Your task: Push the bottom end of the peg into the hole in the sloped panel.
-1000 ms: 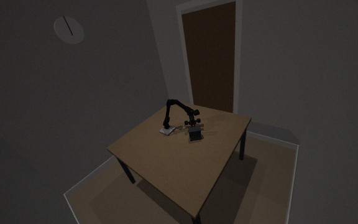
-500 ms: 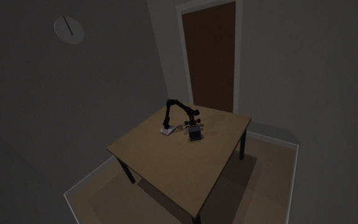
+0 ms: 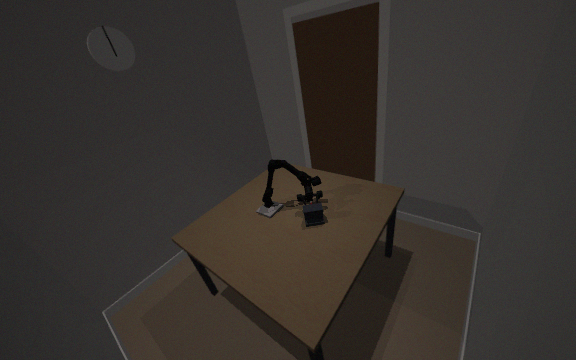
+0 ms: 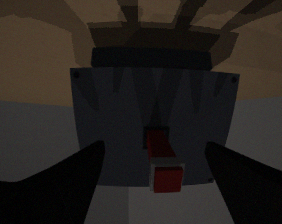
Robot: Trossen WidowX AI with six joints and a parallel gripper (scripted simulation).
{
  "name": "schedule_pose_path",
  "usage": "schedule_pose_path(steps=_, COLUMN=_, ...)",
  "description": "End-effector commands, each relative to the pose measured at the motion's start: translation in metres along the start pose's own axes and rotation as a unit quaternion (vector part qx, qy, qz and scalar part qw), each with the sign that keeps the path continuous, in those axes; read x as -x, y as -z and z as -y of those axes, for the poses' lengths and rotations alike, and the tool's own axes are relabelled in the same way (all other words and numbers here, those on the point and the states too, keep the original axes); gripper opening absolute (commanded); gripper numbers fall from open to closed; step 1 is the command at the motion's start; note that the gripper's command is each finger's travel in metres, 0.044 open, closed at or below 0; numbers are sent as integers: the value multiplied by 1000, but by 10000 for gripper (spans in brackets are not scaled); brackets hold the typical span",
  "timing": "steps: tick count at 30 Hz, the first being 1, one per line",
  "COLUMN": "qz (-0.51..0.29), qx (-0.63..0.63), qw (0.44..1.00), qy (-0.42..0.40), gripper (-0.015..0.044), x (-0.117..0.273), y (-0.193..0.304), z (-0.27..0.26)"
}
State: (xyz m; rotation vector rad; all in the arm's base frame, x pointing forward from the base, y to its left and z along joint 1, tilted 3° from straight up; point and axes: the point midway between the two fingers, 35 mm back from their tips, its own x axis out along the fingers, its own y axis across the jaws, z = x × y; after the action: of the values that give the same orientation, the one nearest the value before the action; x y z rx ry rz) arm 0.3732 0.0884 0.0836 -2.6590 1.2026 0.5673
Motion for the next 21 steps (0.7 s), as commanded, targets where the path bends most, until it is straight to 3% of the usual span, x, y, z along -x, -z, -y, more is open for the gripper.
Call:
schedule_pose_path(steps=1, qz=1, qx=-2, qw=1000, qy=0, gripper=440, x=2, y=0, z=1)
schedule_pose_path(steps=21, qz=8, qx=0, qw=1000, qy=1, gripper=440, x=26, y=-5, z=4)
